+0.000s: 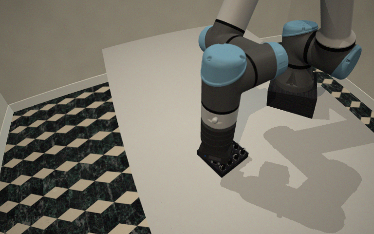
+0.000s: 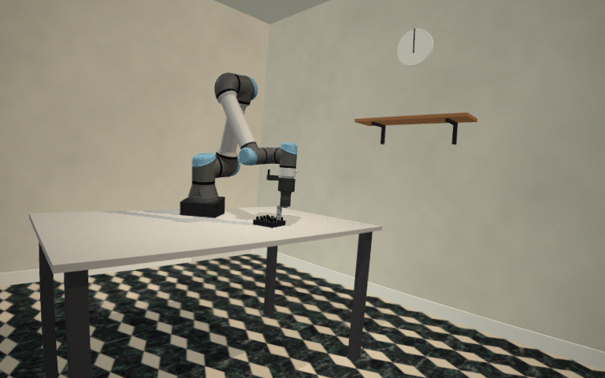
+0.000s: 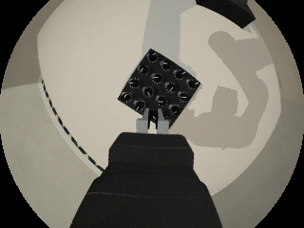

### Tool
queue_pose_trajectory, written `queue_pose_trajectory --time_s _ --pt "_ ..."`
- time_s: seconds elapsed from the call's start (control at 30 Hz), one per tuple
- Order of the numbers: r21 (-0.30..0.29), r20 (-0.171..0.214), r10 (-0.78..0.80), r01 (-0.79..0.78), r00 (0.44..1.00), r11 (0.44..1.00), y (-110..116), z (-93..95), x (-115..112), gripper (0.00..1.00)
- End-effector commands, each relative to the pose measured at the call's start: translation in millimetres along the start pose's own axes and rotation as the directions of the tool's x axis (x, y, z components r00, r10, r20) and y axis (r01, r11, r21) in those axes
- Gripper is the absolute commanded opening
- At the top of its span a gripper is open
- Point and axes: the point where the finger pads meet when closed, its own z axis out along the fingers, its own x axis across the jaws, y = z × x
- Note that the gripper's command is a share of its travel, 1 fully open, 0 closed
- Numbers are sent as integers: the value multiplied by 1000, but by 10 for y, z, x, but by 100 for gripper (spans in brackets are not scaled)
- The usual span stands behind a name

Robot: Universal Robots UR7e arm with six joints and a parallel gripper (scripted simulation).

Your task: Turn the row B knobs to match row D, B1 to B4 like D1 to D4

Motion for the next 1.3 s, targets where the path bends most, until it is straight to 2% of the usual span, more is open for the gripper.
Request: queue_pose_trajectory --time_s 0.0,0.43,0.5,0.97,1.07,1.27 --pt "-3 0 -74 74 997 997 3 -4 -3 30" --pt "-3 1 -367 367 930 930 3 -4 -3 30" --pt "-3 1 -367 367 930 930 3 -4 -3 30" --pt "-3 1 -625 625 781 781 3 -4 -3 30" --pt "-3 1 -639 639 769 769 3 -4 -3 30" --pt "-3 2 -717 717 697 697 3 -4 -3 30"
